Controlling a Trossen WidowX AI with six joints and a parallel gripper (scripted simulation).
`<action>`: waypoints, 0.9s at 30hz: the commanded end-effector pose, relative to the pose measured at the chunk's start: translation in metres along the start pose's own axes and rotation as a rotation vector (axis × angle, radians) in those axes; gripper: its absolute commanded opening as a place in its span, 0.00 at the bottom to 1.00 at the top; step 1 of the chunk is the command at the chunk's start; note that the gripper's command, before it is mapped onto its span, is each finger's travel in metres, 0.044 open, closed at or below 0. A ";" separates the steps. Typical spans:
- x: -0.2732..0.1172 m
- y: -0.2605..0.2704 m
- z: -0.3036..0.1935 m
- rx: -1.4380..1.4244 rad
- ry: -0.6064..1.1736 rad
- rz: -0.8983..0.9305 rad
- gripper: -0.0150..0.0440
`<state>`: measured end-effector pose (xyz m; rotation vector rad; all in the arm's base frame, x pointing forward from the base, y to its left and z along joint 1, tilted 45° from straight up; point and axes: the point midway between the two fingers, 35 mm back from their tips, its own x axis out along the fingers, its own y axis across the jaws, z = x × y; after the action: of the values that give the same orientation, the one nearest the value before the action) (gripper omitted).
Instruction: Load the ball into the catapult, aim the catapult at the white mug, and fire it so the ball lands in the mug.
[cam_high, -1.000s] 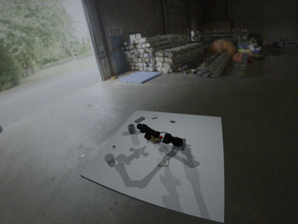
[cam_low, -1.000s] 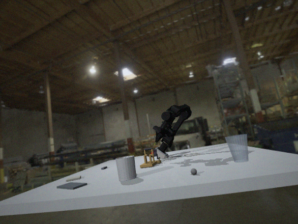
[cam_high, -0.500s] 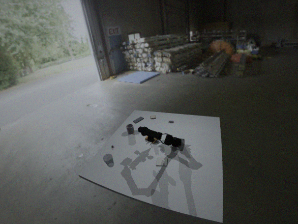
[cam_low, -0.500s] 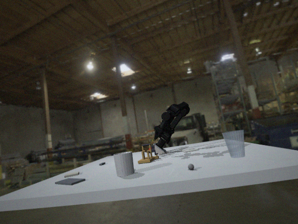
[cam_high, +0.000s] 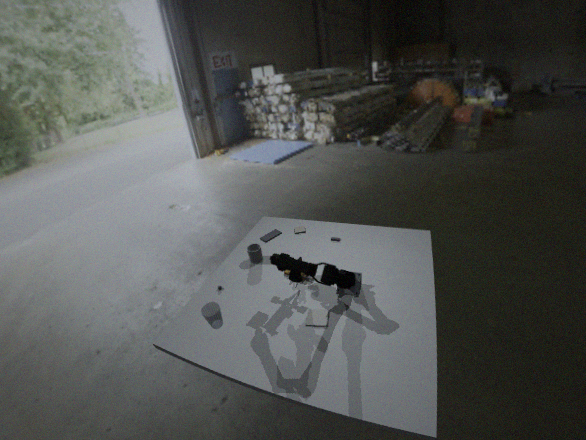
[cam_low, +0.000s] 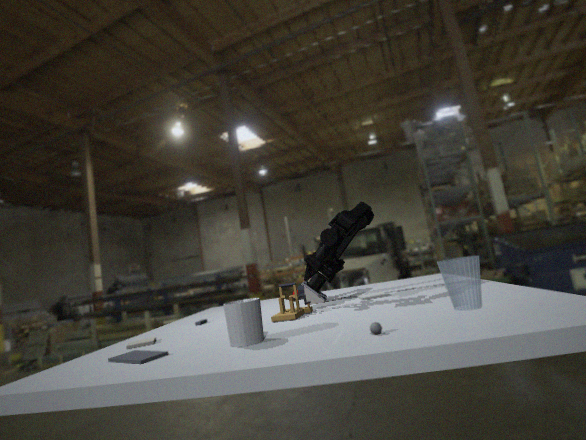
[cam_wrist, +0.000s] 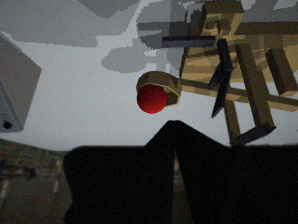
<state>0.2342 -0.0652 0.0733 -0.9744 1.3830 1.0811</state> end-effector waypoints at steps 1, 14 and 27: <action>0.006 0.001 0.005 0.002 -0.003 0.006 0.25; 0.021 0.000 0.021 0.002 -0.004 0.006 0.25; 0.035 0.001 0.036 0.002 -0.005 0.006 0.25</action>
<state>0.2399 -0.0342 0.0423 -0.9738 1.3804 1.0813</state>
